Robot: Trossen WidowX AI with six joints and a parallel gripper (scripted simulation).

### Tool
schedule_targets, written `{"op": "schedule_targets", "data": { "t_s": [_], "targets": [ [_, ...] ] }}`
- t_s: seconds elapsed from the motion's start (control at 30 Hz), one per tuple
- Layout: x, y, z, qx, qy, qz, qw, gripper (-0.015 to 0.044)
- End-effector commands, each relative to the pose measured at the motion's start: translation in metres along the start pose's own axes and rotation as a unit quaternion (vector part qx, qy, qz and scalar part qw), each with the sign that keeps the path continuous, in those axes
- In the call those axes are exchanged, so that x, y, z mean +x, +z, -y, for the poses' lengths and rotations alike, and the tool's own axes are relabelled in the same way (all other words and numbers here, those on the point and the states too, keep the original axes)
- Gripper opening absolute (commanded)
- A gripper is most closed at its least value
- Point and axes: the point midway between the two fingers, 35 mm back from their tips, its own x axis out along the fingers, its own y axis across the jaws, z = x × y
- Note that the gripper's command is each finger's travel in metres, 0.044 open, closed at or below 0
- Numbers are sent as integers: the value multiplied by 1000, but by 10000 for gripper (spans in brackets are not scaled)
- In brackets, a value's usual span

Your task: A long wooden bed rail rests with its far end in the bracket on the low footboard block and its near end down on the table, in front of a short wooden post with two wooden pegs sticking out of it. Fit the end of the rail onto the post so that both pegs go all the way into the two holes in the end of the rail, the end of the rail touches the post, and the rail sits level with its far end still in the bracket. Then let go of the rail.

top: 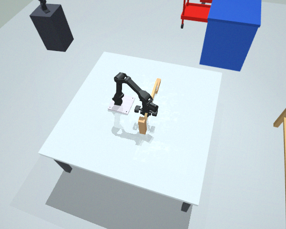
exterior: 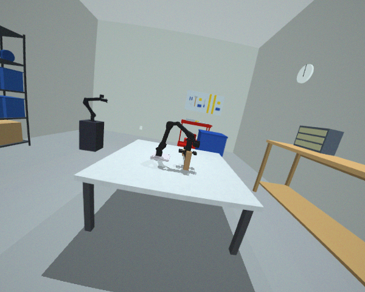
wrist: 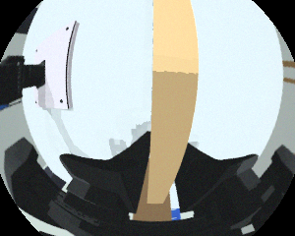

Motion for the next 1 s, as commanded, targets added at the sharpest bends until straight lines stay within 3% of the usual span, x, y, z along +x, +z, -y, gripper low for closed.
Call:
{"op": "schedule_targets", "data": {
  "t_s": [0.0, 0.97],
  "targets": [
    [-2, -4, 2, 0, -4, -2, 1000, 0],
    [-2, -12, 1, 0, -4, -2, 1000, 0]
  ]
}}
